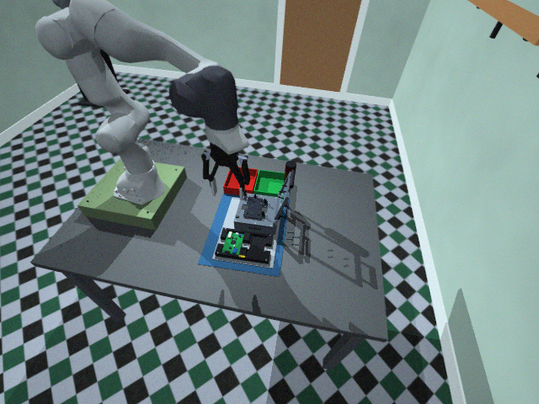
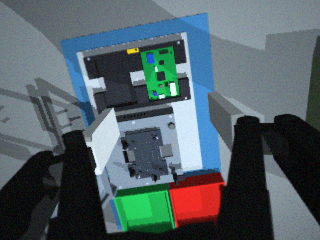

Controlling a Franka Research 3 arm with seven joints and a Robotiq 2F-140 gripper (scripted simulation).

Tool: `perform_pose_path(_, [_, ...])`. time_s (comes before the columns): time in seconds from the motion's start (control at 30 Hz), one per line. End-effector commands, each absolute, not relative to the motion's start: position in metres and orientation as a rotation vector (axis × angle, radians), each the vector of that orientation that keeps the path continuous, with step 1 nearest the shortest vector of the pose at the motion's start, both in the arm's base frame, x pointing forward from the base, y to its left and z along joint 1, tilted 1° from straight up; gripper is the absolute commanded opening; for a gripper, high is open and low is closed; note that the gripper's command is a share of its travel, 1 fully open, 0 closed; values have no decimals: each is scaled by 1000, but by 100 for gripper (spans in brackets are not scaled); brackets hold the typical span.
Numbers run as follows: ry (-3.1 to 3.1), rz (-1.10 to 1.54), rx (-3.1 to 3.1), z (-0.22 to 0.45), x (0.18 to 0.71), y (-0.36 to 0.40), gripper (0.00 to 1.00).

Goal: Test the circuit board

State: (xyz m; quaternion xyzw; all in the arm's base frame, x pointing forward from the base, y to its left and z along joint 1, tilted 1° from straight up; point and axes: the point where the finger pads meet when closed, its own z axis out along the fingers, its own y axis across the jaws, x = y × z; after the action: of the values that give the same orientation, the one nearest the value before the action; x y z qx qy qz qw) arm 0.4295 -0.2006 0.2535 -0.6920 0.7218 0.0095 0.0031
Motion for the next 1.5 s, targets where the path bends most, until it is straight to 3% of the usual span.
perform_pose_path(0.0, [2255,25,-2177,254,431,-201,58])
perform_pose_path(0.63, [2255,25,-2177,238,431,-201,58])
perform_pose_path(1.47, [2255,25,-2177,65,430,-198,58])
